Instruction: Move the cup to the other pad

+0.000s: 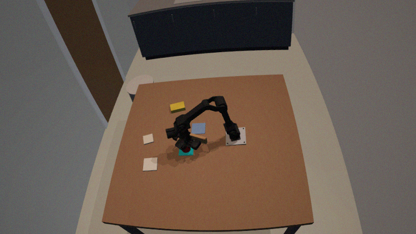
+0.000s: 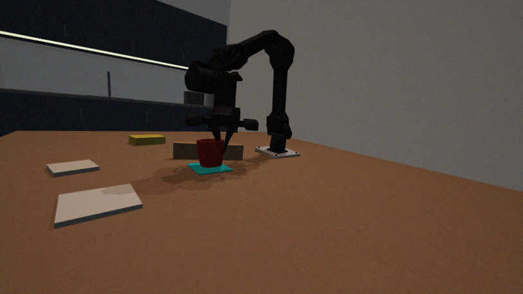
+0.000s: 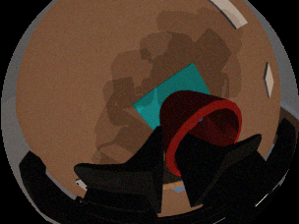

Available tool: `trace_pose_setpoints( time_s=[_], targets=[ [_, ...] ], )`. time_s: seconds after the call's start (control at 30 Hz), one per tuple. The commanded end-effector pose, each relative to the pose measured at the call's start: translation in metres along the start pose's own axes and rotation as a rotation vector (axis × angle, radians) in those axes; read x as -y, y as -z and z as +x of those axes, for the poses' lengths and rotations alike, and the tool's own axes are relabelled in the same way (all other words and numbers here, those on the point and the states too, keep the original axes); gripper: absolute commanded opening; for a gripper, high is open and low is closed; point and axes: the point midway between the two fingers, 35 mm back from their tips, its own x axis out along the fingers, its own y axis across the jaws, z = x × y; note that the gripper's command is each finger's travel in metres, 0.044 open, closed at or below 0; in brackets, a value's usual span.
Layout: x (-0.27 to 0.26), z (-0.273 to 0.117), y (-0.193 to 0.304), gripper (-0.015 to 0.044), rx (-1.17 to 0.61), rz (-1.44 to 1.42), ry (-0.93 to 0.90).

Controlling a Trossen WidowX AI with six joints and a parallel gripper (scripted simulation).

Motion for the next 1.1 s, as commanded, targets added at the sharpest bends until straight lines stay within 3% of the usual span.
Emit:
trace_pose_setpoints(
  time_s=[0.0, 0.27, 0.43, 1.07],
  targets=[
    [0.000, 0.000, 0.000, 0.0000, 0.000, 0.000, 0.000],
    [0.000, 0.000, 0.000, 0.0000, 0.000, 0.000, 0.000],
    [0.000, 0.000, 0.000, 0.0128, 0.000, 0.000, 0.000],
    [0.000, -0.014, -0.001, 0.0128, -0.002, 0.002, 0.000]
  ],
)
